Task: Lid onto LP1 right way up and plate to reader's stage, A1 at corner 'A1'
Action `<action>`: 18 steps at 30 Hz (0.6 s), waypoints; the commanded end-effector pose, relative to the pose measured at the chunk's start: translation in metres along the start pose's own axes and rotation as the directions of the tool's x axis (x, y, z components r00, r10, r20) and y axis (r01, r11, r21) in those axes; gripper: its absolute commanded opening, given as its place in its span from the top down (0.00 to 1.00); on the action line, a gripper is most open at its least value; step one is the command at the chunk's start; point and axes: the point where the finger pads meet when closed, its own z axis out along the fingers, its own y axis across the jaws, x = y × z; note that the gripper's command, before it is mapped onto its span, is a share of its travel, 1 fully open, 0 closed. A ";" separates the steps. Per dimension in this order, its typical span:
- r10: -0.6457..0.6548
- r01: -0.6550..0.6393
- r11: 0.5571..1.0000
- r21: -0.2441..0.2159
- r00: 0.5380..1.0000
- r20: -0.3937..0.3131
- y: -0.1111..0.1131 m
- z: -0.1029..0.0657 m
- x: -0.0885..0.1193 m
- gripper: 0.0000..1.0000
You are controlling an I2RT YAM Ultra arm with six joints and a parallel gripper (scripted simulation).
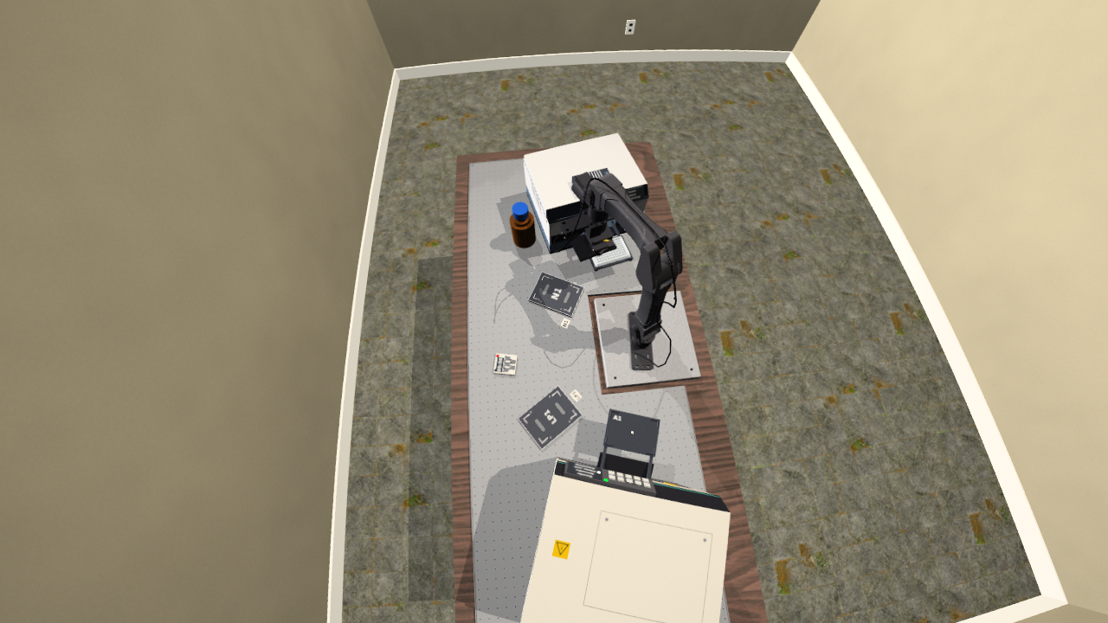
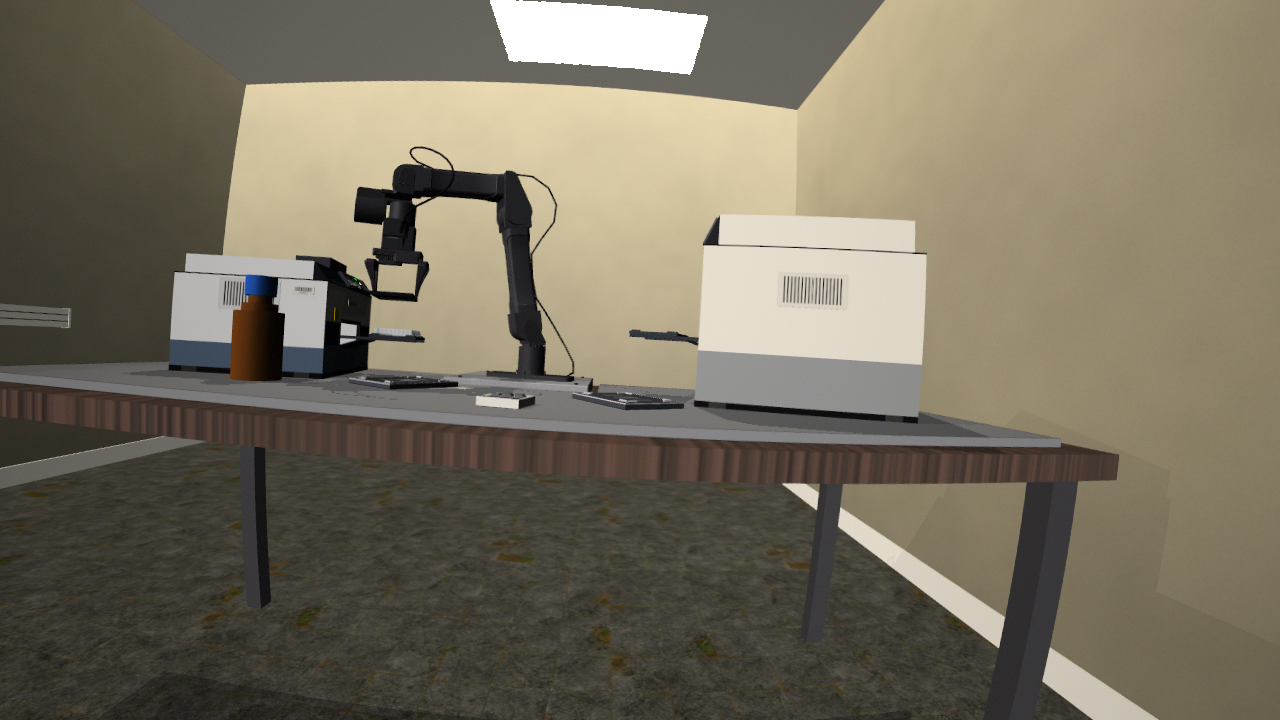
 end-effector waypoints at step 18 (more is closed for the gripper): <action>-0.014 0.014 0.999 0.034 1.000 0.017 -0.004 -0.002 -0.054 0.15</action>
